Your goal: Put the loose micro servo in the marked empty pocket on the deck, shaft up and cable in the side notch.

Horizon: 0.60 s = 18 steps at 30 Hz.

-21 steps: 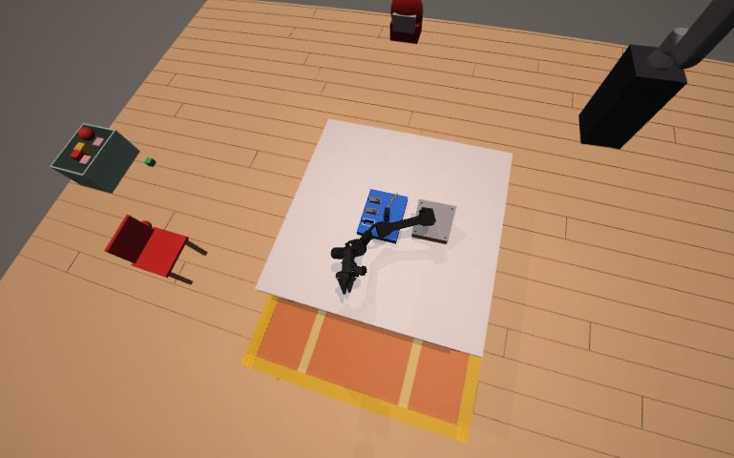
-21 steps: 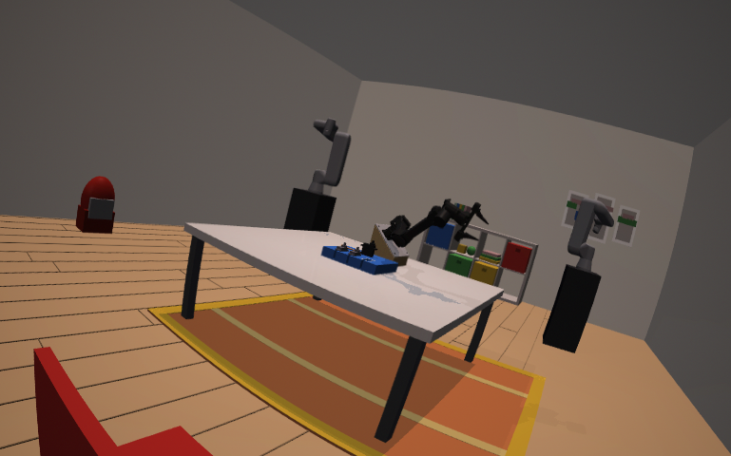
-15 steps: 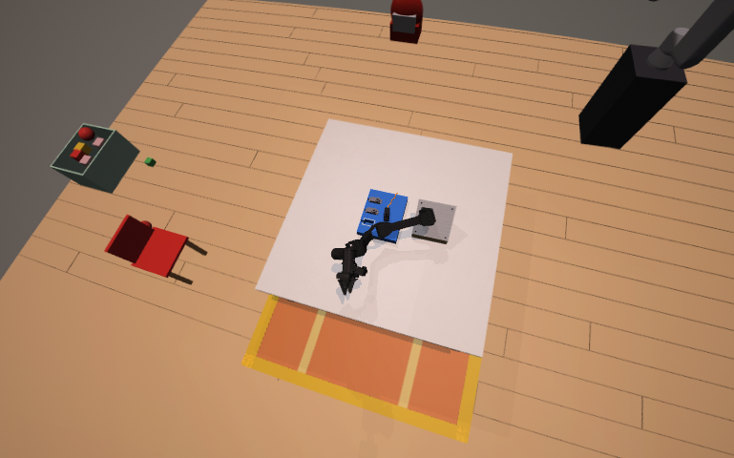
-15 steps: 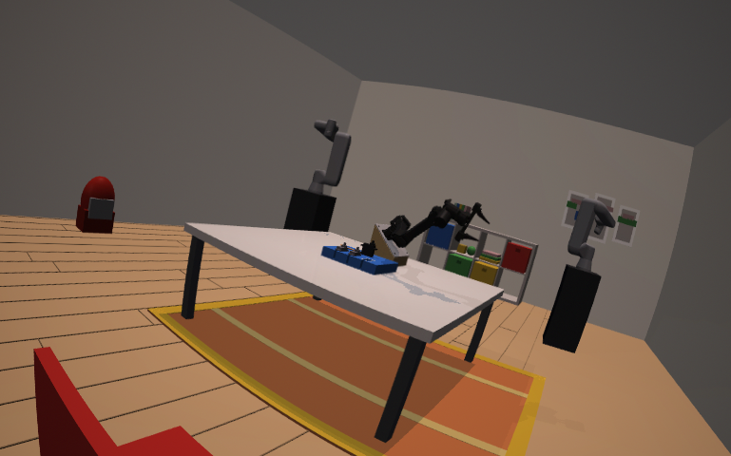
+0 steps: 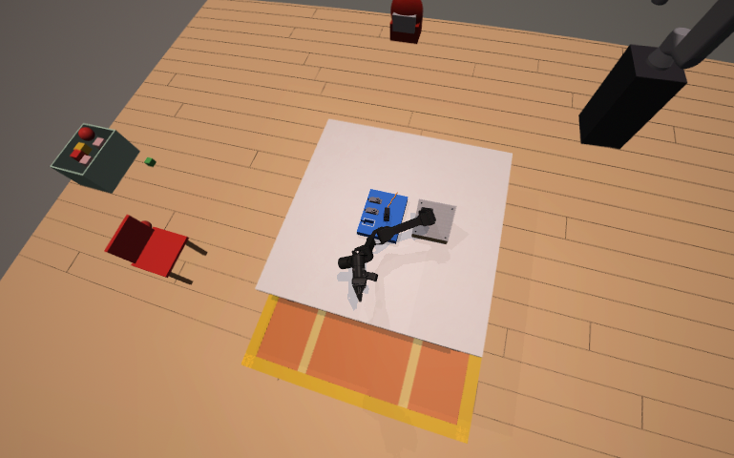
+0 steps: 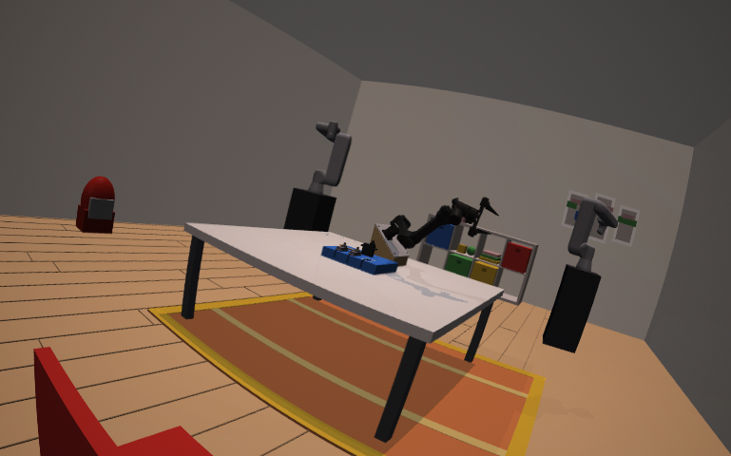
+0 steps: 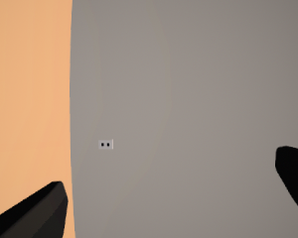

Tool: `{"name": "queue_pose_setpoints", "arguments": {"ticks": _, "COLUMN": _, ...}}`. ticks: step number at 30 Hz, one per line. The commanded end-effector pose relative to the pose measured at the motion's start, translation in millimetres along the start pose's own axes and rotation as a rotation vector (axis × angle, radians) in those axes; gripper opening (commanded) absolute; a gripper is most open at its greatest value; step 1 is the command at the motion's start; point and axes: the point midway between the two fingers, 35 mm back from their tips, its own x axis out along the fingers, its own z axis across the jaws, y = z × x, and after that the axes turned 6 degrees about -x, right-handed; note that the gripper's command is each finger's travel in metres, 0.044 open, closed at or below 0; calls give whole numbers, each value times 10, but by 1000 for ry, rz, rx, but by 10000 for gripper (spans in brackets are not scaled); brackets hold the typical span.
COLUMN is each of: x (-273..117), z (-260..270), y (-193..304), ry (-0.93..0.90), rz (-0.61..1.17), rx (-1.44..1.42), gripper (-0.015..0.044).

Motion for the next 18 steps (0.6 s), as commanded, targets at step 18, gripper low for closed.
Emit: {"name": "queue_pose_setpoints", "arguments": {"ticks": 18, "x": 247, "z": -1308, "y": -1162, "ry": 430, "rz": -112, "rx": -348, "gripper": 440}}
